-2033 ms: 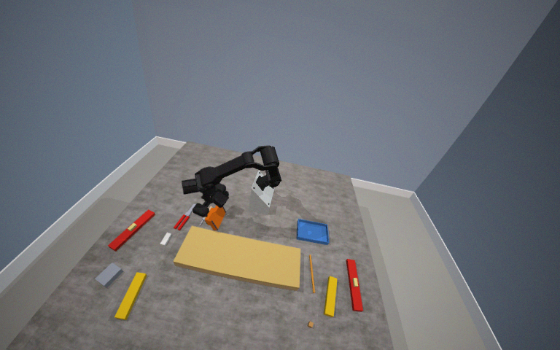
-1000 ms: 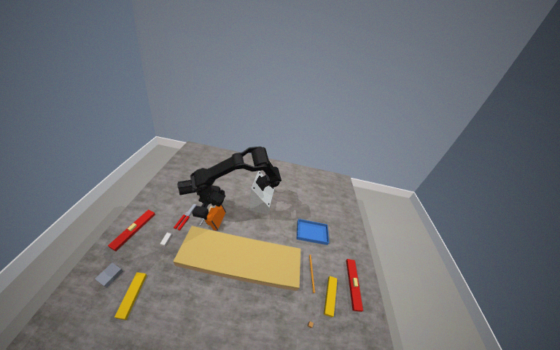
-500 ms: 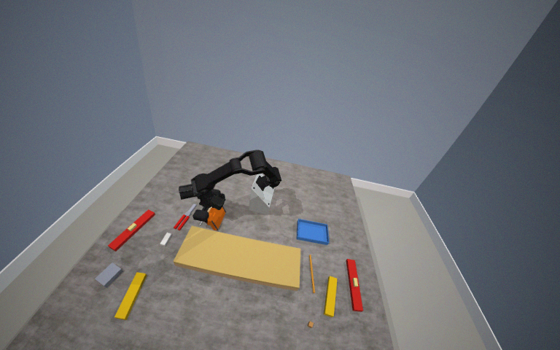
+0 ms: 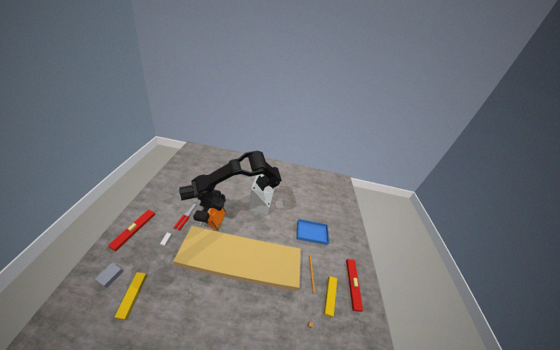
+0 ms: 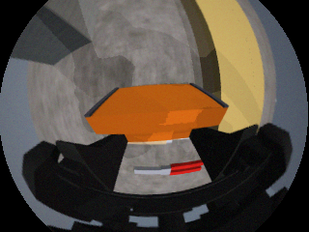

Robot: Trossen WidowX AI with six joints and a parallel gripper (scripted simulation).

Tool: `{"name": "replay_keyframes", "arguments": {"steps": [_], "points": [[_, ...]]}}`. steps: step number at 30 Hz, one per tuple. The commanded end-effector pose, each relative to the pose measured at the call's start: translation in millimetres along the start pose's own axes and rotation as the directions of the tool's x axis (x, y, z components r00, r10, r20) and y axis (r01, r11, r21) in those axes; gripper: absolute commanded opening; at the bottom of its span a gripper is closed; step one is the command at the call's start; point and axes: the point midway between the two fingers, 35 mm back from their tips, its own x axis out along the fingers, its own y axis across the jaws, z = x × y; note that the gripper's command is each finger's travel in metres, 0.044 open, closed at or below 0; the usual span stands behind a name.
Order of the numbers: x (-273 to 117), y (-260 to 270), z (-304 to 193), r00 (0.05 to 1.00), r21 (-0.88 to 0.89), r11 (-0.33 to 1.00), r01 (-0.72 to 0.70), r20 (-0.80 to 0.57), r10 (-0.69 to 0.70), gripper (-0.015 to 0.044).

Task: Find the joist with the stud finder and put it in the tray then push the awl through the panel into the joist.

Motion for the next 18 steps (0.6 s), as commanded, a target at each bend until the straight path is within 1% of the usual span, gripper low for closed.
{"name": "replay_keyframes", "arguments": {"steps": [1, 2, 7, 15, 18], "points": [[0.4, -0.1, 0.2, 1.0, 0.003, 1.0, 0.002, 0.002, -0.002, 0.0347], [0.4, -0.1, 0.2, 1.0, 0.003, 1.0, 0.002, 0.002, -0.002, 0.034], [-5.7, -0.6, 0.4, 1.0, 0.003, 1.0, 0.002, 0.001, -0.002, 0.0209], [-26.5, -1.2, 1.6, 1.0, 0.004, 1.0, 0.002, -0.001, -0.002, 0.0], [-34.5, -1.2, 2.3, 1.0, 0.004, 1.0, 0.002, -0.001, -0.002, 0.0]]}}
